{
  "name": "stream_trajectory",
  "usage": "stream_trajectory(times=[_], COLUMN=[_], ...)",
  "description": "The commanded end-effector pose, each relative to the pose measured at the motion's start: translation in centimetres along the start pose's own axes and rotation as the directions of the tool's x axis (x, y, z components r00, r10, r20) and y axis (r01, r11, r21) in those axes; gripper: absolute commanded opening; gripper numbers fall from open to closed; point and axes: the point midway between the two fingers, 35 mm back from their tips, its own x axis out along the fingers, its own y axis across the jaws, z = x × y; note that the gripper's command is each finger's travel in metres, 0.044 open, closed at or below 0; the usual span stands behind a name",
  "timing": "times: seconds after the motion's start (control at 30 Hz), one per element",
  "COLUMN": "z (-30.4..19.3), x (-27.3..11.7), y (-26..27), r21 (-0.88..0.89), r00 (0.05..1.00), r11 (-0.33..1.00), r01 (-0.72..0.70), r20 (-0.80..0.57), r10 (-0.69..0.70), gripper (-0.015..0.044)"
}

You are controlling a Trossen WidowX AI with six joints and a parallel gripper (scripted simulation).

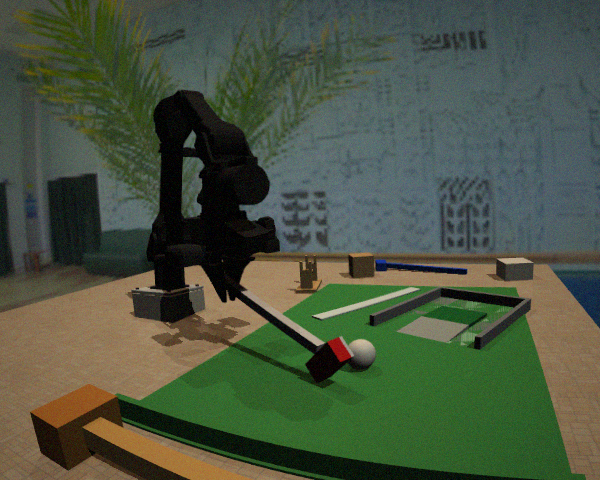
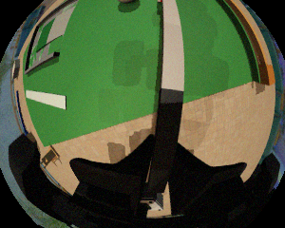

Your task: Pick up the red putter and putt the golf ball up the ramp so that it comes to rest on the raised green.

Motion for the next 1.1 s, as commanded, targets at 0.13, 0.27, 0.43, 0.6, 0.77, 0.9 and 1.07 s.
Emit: stream_trajectory(times=[0.13,0.27,0.43,0.6,0.77,0.9,1.07], z=[0.1,0.0,0.1,0.8,0.1,0.1,0.2], x=[0.3,0.3,0.3,0.2,0.2,0.1,-1.5], y=[-2.6,-2.9,-1.8,4.8,10.8,11.0,11.1], r21=[0.002,0.003,0.013,0.008,0.003,0.002,0.002], r00=[1.0,1.0,1.0,1.0,1.0,1.0,1.0], r11=[1.0,1.0,1.0,1.0,1.0,1.0,1.0], r01=[0.007,0.007,0.003,0.0,-0.007,-0.008,-0.008], r20=[0.004,0.004,-0.002,0.003,0.004,0.004,0.004], r10=[-0.007,-0.007,-0.003,0.0,0.007,0.008,0.008], gripper=[0.0,0.0,0.0,0.0,0.0,0.0,0.0])
